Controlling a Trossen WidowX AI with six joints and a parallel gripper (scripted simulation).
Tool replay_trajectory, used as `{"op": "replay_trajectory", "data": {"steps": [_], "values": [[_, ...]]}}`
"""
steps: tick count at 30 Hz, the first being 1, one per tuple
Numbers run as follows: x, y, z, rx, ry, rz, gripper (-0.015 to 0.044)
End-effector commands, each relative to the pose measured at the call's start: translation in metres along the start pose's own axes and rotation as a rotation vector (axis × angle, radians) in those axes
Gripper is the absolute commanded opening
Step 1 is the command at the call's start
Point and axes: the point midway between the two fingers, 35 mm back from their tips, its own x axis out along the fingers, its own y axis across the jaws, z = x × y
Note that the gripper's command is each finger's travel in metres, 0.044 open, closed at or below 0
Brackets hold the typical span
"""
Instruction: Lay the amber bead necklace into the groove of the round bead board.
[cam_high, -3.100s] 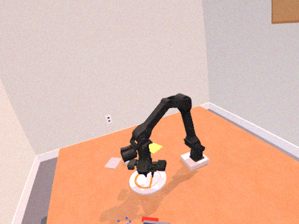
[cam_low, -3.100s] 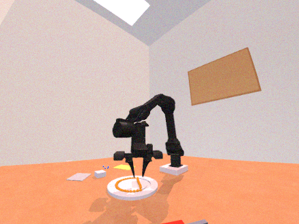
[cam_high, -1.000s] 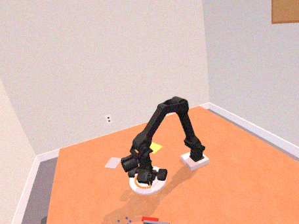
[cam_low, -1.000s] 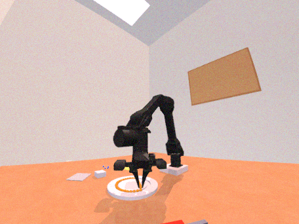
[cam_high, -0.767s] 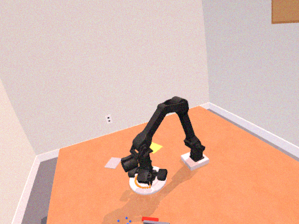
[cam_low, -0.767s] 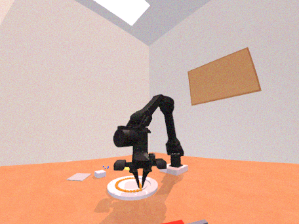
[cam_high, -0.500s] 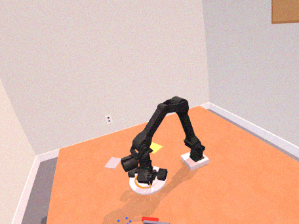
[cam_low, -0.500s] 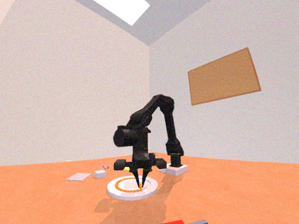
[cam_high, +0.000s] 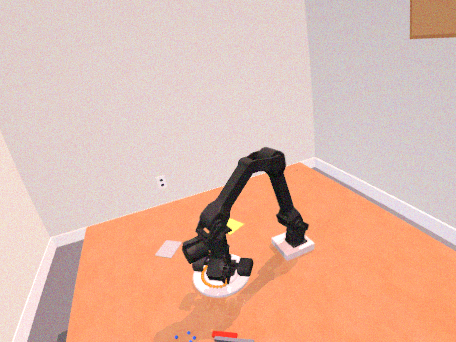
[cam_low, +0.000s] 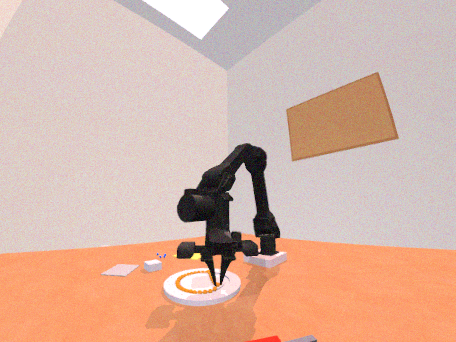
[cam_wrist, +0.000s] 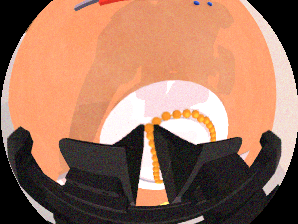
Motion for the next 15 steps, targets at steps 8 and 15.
{"op": "replay_trajectory", "data": {"steps": [8, 15], "values": [[0.0082, 0.0021, 0.0007, 0.005, 0.001, 0.002, 0.0000], [0.0052, 0.0017, 0.0004, 0.000, 0.002, 0.002, 0.0184]]}}
